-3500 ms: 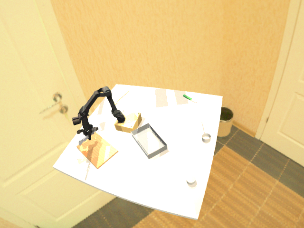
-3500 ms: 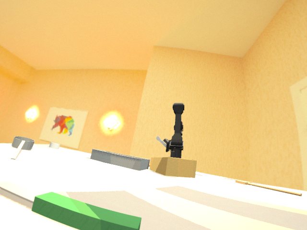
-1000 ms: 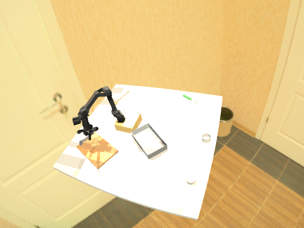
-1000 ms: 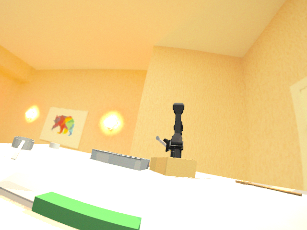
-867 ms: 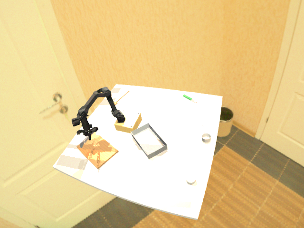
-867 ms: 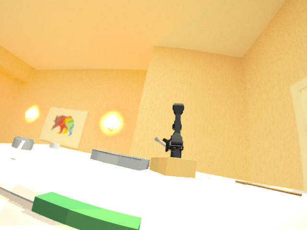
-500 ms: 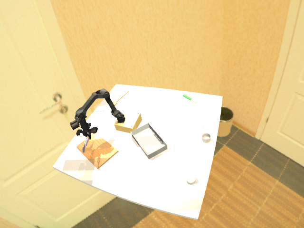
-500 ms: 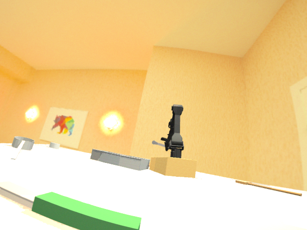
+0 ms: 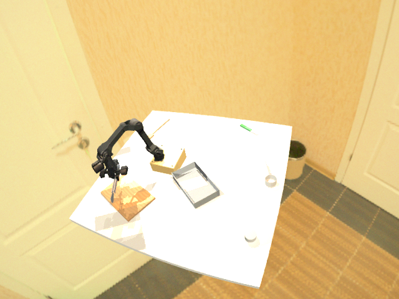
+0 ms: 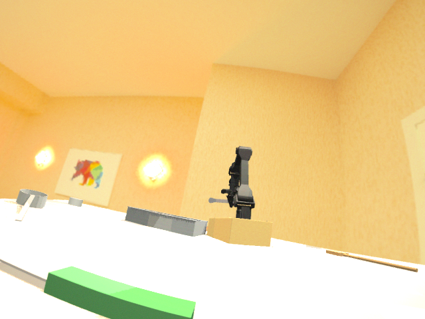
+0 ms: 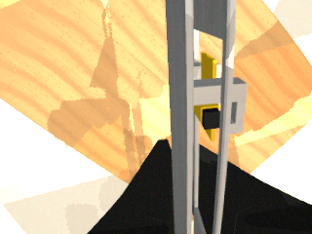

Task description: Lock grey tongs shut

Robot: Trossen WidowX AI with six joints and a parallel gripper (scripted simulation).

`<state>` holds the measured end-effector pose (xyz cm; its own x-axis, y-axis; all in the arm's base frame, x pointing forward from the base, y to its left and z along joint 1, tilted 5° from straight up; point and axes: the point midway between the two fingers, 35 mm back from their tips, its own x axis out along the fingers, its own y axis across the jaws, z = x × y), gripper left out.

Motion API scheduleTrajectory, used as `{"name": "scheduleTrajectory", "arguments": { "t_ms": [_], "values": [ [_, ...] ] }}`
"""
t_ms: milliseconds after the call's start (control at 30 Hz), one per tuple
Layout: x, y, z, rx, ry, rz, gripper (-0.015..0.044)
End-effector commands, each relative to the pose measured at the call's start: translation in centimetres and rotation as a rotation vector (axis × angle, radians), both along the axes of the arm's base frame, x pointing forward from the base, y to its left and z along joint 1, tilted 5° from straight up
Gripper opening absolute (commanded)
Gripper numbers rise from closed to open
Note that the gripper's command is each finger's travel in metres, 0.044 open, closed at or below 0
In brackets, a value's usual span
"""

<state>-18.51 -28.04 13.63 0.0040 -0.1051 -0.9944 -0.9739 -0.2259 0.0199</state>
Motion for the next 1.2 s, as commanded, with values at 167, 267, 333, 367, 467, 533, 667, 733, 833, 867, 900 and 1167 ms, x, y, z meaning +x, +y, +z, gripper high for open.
{"name": "scheduleTrajectory", "arguments": {
  "t_ms": [167,267,333,367,467,533,667,733,833,867,900,1167],
  "values": [
    [-0.1,-0.2,-0.4,0.002,0.006,-0.006,-0.0150],
    [-0.2,-0.3,-0.8,0.002,0.006,-0.006,-0.0150],
    [-0.2,-0.4,-1.2,0.002,0.006,-0.006,-0.0150],
    [-0.2,-0.4,-1.3,0.002,0.006,-0.006,-0.0150],
    [-0.3,-0.5,-1.8,0.002,0.006,-0.006,-0.0150],
    [-0.3,-0.6,-2.1,0.002,0.006,-0.006,-0.0150],
    [-0.3,-0.7,-2.8,0.002,0.006,-0.006,-0.0150],
    [-0.4,-0.8,-3.1,0.002,0.006,-0.006,-0.0150],
    [-0.4,-0.8,-3.6,0.002,0.006,-0.006,-0.0150],
    [-0.4,-0.9,-3.8,0.002,0.006,-0.006,-0.0150],
    [-0.4,-0.9,-3.9,0.002,0.006,-0.006,-0.0150],
    [-0.4,-1.1,-5.3,0.002,0.006,-0.006,-0.0150]
  ]
}}
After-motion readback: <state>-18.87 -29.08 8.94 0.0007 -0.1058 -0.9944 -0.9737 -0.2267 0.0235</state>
